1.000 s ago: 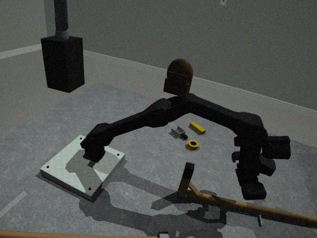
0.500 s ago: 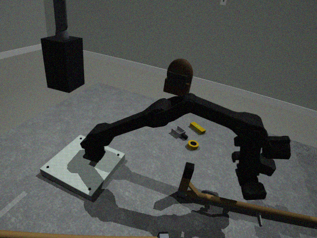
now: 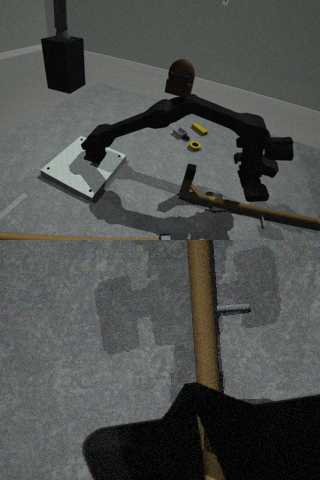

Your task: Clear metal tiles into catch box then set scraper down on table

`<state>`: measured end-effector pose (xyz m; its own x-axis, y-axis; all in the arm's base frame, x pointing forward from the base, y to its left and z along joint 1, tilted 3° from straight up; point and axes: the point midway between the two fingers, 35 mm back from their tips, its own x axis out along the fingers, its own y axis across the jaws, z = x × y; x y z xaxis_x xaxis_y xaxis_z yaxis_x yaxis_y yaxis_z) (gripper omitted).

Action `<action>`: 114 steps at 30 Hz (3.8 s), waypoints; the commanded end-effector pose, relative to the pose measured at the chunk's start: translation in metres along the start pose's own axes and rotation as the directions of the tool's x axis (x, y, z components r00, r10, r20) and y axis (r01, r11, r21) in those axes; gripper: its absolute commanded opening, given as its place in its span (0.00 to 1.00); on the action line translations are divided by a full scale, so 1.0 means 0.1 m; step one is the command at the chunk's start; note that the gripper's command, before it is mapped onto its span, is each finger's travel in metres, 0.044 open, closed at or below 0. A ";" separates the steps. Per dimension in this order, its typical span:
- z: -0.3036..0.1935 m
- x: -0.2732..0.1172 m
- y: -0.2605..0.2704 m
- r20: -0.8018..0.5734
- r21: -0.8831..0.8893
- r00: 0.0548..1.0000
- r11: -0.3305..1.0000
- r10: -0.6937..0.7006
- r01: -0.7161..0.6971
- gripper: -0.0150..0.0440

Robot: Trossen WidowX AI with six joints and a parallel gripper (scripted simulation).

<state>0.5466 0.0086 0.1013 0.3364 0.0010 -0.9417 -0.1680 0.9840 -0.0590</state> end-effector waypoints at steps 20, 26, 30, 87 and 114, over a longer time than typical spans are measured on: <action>0.00 0.00 0.00 0.000 0.000 1.000 1.000 0.000 0.000 0.25; 0.00 0.00 0.00 0.000 0.000 1.000 1.000 0.000 0.000 0.25; 0.00 0.00 0.00 0.000 0.000 1.000 1.000 0.000 0.000 0.25; 0.07 -0.49 0.01 0.095 0.008 0.995 0.999 -0.036 0.035 0.88; 0.02 -1.52 0.06 0.297 0.045 0.949 0.994 -0.106 0.097 1.00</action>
<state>0.5029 0.0149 0.2386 0.6003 -0.0423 -0.7987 -0.1054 0.9857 -0.1314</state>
